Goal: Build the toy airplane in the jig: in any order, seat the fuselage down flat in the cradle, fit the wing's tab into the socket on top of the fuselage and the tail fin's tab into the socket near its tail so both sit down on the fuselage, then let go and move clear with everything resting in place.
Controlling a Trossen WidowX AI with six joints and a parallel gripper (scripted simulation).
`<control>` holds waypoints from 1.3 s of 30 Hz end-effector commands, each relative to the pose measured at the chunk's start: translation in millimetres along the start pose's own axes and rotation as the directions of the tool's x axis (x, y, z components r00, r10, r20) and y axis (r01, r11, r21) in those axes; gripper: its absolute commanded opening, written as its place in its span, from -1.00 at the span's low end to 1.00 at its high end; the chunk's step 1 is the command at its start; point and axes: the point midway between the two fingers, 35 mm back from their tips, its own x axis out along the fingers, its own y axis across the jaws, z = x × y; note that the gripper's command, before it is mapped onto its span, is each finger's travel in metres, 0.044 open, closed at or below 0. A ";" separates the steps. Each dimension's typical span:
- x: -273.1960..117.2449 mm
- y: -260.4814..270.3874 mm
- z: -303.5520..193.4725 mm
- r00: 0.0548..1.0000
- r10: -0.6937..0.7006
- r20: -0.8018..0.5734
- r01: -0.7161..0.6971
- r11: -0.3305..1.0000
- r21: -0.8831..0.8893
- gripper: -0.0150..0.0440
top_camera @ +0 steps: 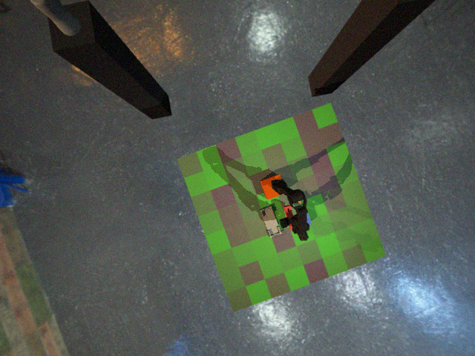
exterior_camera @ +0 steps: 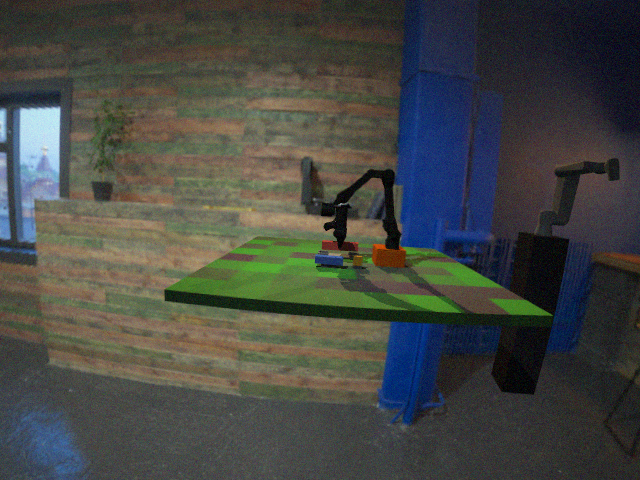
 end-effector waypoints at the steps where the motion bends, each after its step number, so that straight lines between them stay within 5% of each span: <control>1: -17.5 0.6 3.1 1.000 0.004 0.014 -0.004 1.000 0.003 -0.49; 17: -65.8 -0.5 -5.4 1.000 0.004 0.013 -0.004 1.000 0.004 -0.49; 39: -44.8 -48.9 7.6 1.000 -0.001 0.018 0.002 1.000 -0.026 -0.49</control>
